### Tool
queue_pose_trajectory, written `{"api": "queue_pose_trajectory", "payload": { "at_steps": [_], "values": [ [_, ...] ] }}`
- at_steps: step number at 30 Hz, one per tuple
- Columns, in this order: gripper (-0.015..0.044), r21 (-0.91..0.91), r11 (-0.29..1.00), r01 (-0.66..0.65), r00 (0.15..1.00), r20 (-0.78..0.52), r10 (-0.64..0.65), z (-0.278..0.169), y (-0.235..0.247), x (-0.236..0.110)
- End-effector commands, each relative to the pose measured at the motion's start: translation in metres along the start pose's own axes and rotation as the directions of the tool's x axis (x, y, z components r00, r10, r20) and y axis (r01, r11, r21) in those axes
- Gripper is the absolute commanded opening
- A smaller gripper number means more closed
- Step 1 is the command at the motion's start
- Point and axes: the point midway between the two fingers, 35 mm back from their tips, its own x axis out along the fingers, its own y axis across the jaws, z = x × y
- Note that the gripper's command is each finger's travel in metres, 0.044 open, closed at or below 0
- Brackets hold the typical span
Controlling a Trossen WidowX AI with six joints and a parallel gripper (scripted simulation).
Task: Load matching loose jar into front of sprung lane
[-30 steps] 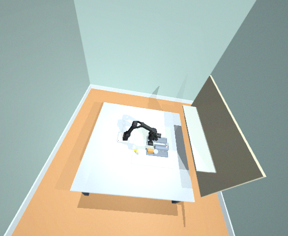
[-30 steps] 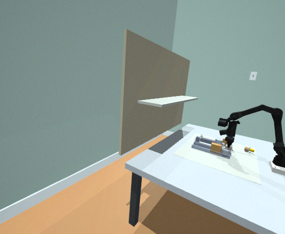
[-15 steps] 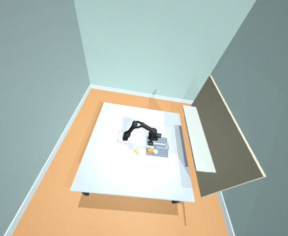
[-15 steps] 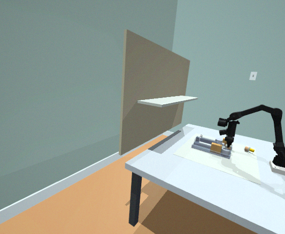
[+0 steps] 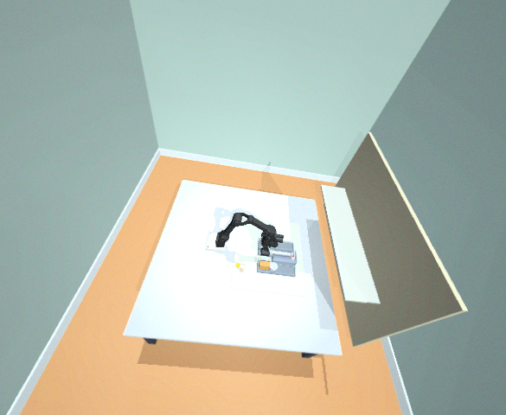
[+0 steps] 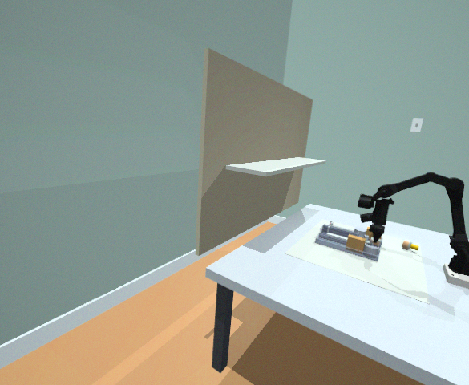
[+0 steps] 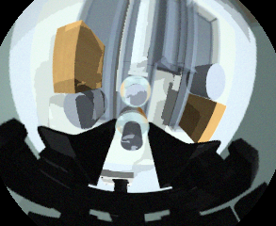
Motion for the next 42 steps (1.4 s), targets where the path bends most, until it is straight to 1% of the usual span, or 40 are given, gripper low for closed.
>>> {"api": "queue_pose_trajectory", "payload": {
  "at_steps": [1, 42],
  "values": [
    [0.0, 0.004, 1.0, -0.003, 0.999, 0.032, 0.002, 0.008, 0.0, -0.002],
    [0.0, 0.004, 1.0, -0.002, 0.999, 0.032, 0.002, 0.007, 0.0, 0.013]
  ]
}}
